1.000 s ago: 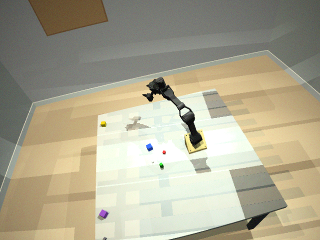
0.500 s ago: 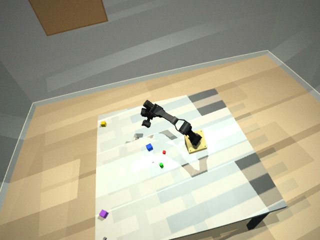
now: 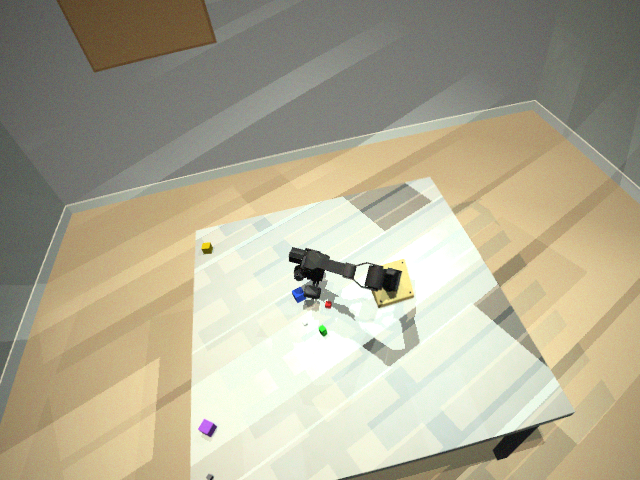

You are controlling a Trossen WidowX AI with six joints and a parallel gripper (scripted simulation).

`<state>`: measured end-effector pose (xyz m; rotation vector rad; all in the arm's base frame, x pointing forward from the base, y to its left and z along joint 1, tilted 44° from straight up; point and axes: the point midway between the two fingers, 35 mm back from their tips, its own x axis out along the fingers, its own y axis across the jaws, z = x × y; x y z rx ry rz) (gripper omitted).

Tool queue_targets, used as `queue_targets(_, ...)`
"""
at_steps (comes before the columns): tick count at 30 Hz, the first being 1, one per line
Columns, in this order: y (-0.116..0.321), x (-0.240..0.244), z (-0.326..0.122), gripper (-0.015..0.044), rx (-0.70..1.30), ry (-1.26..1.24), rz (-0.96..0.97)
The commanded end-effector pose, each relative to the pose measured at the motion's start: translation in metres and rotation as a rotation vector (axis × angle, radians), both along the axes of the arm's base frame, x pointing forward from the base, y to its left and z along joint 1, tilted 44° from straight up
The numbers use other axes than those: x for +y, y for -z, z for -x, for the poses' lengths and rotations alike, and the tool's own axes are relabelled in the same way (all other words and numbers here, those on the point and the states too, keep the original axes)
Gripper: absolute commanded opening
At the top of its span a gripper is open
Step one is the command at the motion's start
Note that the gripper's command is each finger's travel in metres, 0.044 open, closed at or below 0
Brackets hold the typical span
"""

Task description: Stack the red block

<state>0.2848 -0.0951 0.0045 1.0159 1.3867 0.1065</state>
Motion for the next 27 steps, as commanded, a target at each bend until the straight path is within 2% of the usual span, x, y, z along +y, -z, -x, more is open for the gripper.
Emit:
queue_targets(1,-0.007,0.039,0.021,0.044,0.098,-0.084,-0.059)
queue_targets(27,0.029,0.073,0.021,0.044,0.114,-0.1,-0.071)
